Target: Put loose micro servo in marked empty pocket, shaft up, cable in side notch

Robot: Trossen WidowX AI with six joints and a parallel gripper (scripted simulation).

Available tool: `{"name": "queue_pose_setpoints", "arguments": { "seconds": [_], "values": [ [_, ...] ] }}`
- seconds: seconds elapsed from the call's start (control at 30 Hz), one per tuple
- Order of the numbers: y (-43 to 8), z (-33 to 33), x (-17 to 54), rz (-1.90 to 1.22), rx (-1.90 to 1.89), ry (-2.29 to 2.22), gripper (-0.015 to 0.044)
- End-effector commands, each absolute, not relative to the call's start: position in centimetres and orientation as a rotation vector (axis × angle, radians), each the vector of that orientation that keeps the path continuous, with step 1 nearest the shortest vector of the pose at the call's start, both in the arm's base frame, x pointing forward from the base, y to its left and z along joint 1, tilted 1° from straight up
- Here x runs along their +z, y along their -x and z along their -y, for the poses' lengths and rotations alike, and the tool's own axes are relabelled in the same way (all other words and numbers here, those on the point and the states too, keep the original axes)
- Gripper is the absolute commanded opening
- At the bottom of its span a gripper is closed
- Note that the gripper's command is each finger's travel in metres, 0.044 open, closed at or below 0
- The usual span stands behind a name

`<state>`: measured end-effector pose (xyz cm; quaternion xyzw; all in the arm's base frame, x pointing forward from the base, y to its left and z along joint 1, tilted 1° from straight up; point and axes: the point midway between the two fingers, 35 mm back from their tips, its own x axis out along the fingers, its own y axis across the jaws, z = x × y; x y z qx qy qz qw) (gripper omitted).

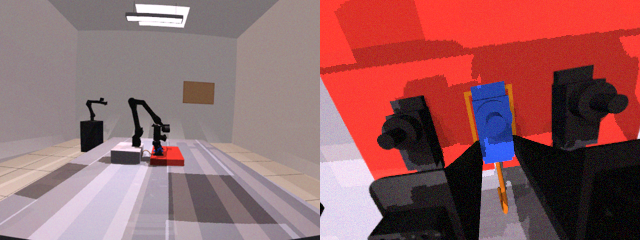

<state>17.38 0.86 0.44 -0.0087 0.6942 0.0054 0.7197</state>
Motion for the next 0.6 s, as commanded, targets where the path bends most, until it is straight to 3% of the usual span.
{"name": "queue_pose_setpoints", "arguments": {
  "seconds": [0.0,0.33,0.57],
  "values": [
    [-17.4,-0.9,0.4,-1.533,0.011,0.02,0.0187],
    [-17.1,-0.9,4.0,-1.533,0.011,0.02,0.0187],
    [-21.0,-1.0,6.4,-1.523,0.014,0.025,0.0371]
  ]
}}
